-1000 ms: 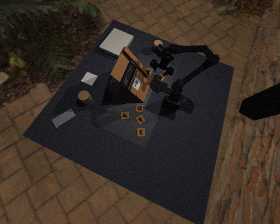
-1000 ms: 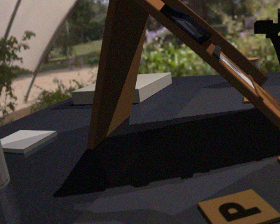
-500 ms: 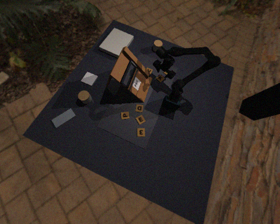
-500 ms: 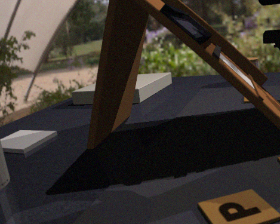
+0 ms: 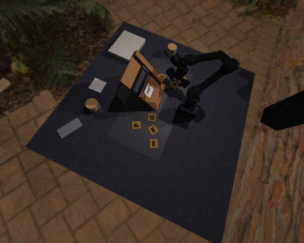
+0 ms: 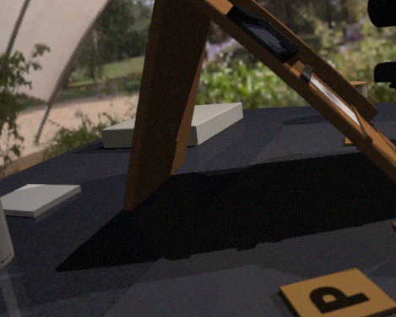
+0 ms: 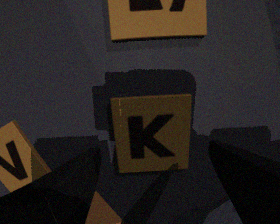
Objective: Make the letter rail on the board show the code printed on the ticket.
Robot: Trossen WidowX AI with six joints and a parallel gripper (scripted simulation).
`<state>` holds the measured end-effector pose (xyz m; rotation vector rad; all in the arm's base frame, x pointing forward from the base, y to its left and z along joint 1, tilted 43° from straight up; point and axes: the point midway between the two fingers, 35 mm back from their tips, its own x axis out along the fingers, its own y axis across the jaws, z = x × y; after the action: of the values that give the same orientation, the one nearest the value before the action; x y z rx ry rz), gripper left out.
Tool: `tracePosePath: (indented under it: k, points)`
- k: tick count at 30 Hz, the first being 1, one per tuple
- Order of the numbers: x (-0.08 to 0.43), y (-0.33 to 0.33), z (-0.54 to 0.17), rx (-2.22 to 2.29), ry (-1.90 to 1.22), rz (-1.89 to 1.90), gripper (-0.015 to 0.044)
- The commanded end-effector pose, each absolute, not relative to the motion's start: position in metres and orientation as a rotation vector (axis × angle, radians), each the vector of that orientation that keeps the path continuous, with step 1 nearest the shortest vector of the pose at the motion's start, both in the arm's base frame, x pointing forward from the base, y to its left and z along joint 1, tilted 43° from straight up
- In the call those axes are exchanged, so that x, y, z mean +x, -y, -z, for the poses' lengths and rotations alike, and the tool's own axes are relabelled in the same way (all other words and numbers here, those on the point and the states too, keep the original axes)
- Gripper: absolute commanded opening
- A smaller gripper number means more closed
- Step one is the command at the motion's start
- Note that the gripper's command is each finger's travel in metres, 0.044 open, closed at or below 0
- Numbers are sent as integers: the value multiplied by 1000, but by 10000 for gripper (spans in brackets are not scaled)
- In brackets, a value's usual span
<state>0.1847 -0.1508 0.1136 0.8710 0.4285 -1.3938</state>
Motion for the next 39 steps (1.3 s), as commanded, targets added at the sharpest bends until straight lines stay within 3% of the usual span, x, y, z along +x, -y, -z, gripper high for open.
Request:
tracePosePath:
  k: [1,28,39]
  points:
    - [185,152,-112,868,-432,1390,340]
    - [188,165,-99,867,-431,1390,340]
    - [188,165,-99,867,-431,1390,267]
